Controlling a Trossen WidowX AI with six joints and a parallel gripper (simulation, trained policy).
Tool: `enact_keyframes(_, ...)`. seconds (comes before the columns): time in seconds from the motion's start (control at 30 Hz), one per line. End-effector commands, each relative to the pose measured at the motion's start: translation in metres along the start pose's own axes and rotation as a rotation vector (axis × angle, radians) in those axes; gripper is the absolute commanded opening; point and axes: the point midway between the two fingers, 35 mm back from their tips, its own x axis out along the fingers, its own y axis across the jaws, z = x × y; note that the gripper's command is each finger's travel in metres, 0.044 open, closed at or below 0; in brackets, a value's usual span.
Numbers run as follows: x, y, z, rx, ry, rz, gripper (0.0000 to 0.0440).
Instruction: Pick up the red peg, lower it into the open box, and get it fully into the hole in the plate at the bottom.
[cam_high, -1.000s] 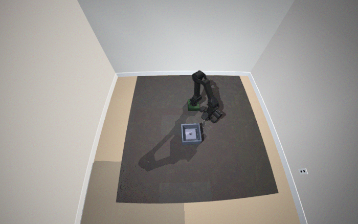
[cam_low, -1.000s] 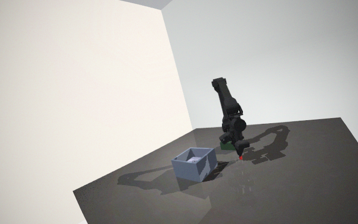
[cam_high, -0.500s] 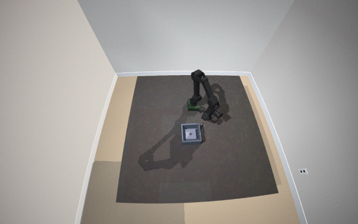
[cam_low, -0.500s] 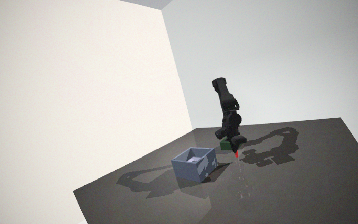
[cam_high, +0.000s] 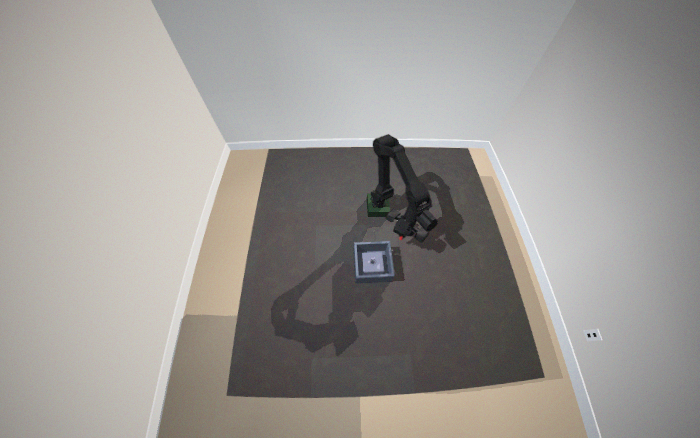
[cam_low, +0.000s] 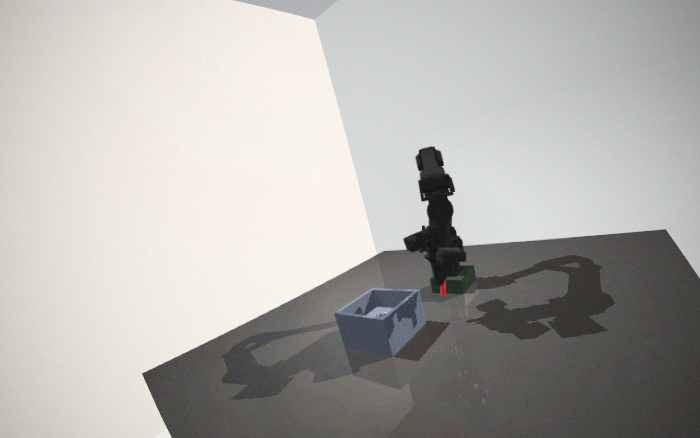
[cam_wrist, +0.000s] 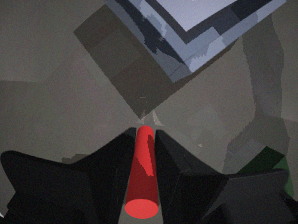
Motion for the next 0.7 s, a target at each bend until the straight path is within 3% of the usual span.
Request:
enact_keyframes(0.0,-0.009,0.002,0.016,0.002,-0.03,-0.002,0.0)
enact_keyframes(0.67,-0.008,-0.011,0.098,0.123,-0.102,-0.044,0.0)
